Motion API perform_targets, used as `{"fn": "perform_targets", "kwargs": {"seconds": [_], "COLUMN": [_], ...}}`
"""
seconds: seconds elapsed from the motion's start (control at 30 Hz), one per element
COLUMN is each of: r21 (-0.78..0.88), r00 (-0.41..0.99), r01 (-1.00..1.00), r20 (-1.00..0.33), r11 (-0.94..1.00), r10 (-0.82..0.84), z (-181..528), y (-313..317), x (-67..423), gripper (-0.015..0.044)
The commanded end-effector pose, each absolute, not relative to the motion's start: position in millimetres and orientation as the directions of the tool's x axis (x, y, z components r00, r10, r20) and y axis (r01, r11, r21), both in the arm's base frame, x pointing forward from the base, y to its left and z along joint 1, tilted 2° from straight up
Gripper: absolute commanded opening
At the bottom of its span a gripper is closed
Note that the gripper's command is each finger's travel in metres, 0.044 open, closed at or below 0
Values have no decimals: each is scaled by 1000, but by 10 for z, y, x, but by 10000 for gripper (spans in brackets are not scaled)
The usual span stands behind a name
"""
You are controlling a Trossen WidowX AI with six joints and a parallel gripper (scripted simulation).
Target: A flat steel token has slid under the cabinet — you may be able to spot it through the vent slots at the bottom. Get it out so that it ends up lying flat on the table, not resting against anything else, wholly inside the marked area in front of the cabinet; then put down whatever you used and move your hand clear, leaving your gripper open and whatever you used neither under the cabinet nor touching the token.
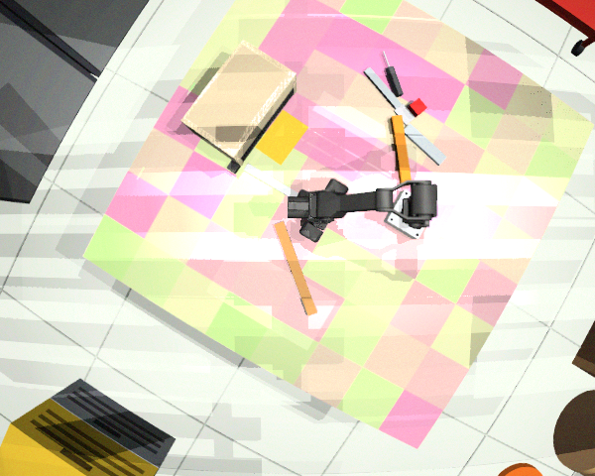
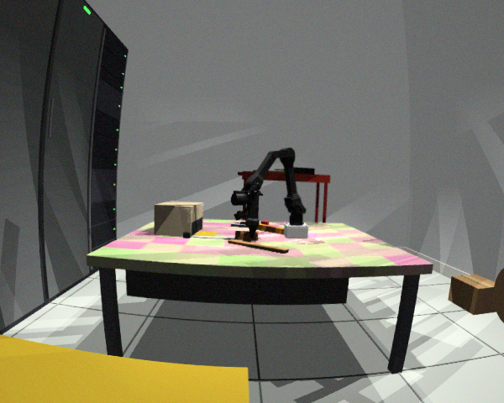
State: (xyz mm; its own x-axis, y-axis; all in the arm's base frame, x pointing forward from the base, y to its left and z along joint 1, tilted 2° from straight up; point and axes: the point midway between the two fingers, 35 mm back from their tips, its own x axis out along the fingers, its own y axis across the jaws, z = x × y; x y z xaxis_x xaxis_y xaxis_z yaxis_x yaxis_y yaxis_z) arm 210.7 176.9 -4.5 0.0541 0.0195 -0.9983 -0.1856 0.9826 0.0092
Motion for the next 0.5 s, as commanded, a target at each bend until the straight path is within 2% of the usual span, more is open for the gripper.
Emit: {"fn": "perform_targets", "kwargs": {"seconds": [0.0,0.47], "r21": [8,2], "r00": [56,56], "r01": [-226,-333], "r20": [-998,-998], "r11": [974,943], "r10": [22,22], "z": [-39,-39], "y": [1773,1773], "x": [2110,2109], "gripper": [0,0]}}
